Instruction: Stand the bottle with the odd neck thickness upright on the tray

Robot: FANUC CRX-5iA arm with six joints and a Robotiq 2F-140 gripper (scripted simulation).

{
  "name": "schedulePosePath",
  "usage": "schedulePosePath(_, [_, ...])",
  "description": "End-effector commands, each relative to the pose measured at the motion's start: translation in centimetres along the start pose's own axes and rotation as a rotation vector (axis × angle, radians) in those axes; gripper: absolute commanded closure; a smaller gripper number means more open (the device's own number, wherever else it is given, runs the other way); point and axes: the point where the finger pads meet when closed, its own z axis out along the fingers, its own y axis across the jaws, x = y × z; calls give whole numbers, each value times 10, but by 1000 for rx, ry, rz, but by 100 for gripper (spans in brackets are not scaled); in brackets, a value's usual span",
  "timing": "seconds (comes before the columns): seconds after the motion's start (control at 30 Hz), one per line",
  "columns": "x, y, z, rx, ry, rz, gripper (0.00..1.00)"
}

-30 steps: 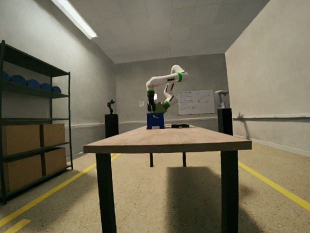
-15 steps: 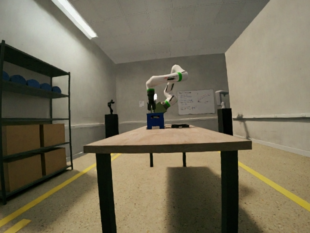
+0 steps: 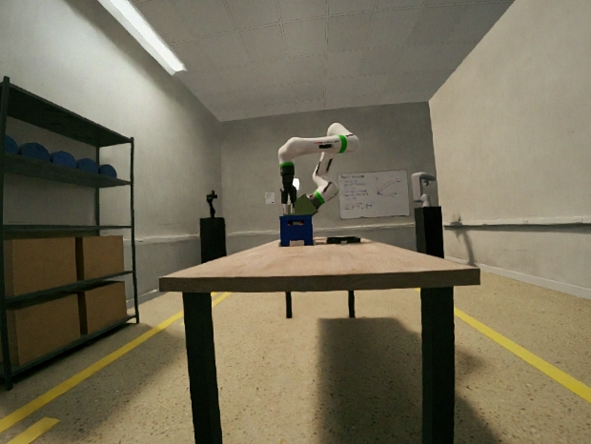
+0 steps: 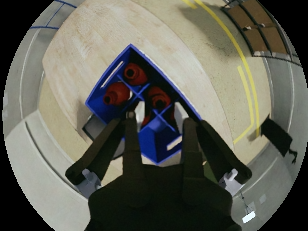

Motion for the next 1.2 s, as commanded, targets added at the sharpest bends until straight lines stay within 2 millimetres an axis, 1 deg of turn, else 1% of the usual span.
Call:
schedulePosePath(0.0, [0,0,-7,0,1,0,56])
schedulePosePath(0.17, [0,0,-20,0,1,0,56])
schedulePosePath(0.3, [0,0,-27,0,1,0,56])
schedulePosePath(0.63, [0,0,-31,0,1,0,56])
schedulePosePath(0.67, [0,0,-31,0,1,0,90])
schedulePosePath(1.17, [0,0,-31,0,1,0,90])
